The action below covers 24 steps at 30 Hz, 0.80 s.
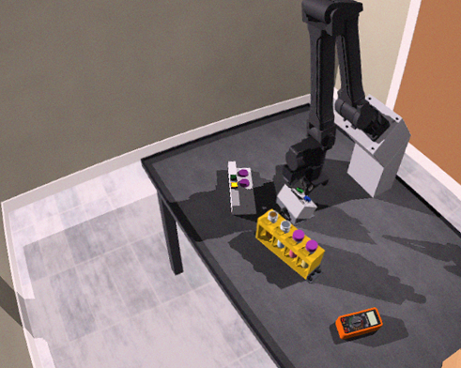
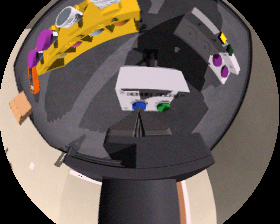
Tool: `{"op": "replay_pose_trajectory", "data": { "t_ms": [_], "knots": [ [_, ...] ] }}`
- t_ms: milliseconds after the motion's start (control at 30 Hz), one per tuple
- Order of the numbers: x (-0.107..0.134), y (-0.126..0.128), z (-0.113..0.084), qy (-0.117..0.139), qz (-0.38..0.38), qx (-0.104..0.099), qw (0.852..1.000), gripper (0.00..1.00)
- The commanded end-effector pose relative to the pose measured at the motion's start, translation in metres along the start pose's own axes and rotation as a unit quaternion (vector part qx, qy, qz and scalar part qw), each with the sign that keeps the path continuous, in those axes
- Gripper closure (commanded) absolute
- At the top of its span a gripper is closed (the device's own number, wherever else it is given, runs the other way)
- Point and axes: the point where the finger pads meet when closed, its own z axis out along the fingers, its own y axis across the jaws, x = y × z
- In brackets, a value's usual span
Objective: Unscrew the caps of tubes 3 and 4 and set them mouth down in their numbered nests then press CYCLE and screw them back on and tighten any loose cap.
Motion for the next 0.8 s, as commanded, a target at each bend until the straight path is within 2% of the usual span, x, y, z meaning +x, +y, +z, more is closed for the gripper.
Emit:
{"op": "replay_pose_trajectory", "data": {
  "t_ms": [0, 267, 300, 433, 500, 533, 767],
  "knots": [
    [0.012, -0.003, -0.010, 0.015, -0.003, 0.003, 1.000, 1.00],
    [0.007, -0.001, -0.011, 0.012, -0.001, 0.000, 1.000, 1.00],
    [-0.004, -0.010, -0.011, 0.007, 0.050, 0.003, 0.999, 0.00],
    [-0.018, -0.035, -0.005, 0.019, 0.200, 0.004, 0.980, 0.00],
    [-0.018, -0.035, -0.005, 0.019, 0.200, 0.004, 0.980, 0.00],
    [-0.023, -0.042, -0.004, 0.019, 0.236, 0.007, 0.972, 0.00],
    [-0.063, -0.087, 0.001, 0.017, 0.226, 0.006, 0.974, 0.00]
  ]
}}
